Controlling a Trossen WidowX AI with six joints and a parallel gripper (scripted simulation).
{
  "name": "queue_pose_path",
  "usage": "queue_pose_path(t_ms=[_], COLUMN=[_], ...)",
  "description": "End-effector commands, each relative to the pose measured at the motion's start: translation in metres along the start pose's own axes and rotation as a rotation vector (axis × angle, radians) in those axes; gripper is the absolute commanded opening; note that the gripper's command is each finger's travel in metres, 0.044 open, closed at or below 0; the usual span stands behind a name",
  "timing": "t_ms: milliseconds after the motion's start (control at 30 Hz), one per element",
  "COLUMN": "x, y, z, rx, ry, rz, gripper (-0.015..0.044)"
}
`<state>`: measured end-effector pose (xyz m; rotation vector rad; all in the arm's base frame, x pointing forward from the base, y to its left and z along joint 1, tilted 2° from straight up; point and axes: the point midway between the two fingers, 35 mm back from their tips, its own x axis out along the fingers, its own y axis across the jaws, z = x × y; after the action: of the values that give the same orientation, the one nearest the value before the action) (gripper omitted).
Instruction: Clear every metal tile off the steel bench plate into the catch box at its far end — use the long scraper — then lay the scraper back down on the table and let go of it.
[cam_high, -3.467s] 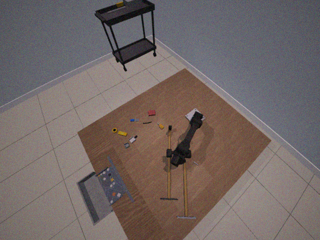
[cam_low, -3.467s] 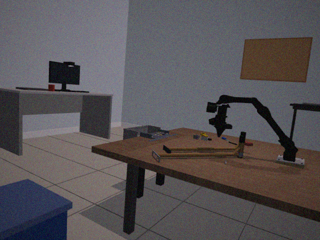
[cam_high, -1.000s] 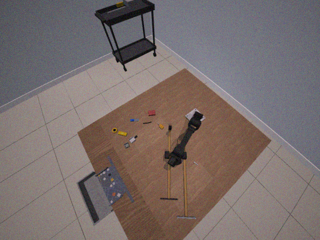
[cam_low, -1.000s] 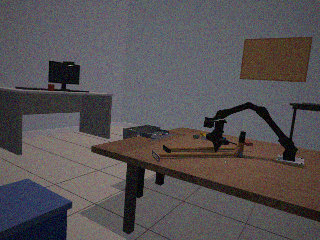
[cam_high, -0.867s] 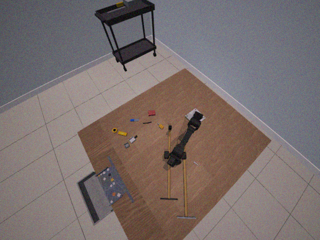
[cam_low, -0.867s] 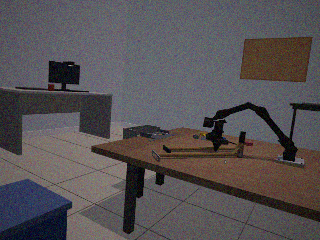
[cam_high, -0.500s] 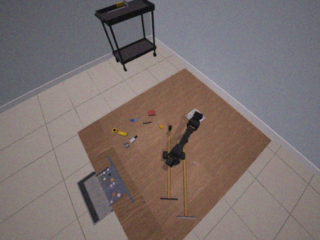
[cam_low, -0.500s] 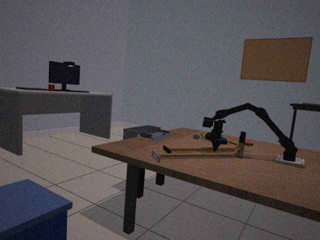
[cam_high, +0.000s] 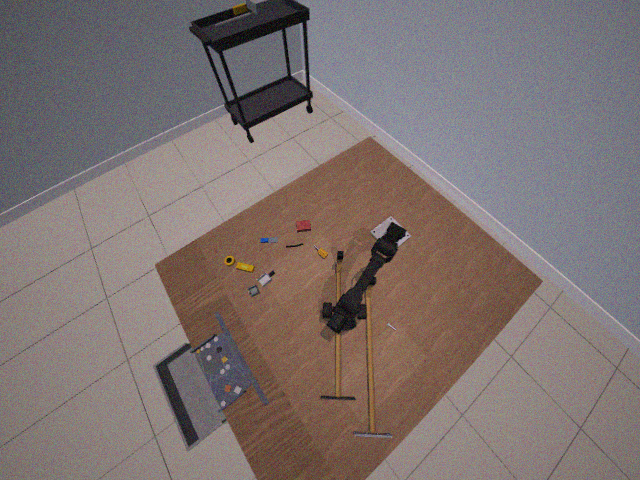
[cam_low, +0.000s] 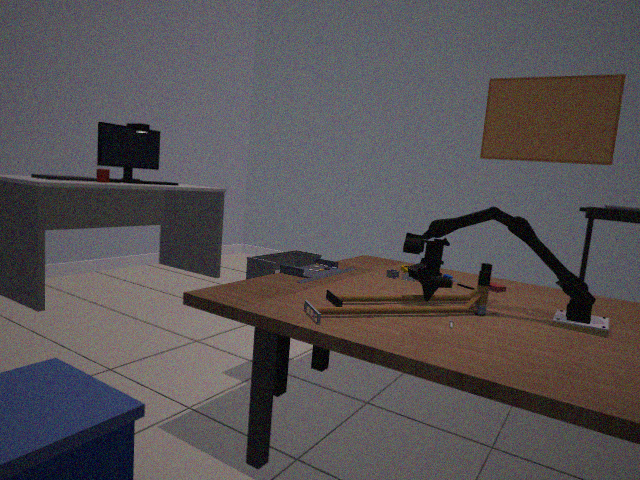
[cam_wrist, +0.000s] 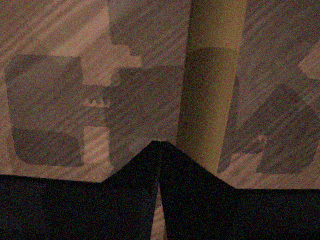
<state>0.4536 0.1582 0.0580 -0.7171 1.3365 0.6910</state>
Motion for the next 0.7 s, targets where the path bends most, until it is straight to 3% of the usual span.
queue_pose_path(t_ms=[0,667], x=[0.003,0.004], y=[-0.004,-0.024], z=[0.001,0.001], rx=[-0.004,-0.004], ry=[0.001,-0.009], rz=[0.004,-0.006], gripper=[0.0,0.0])
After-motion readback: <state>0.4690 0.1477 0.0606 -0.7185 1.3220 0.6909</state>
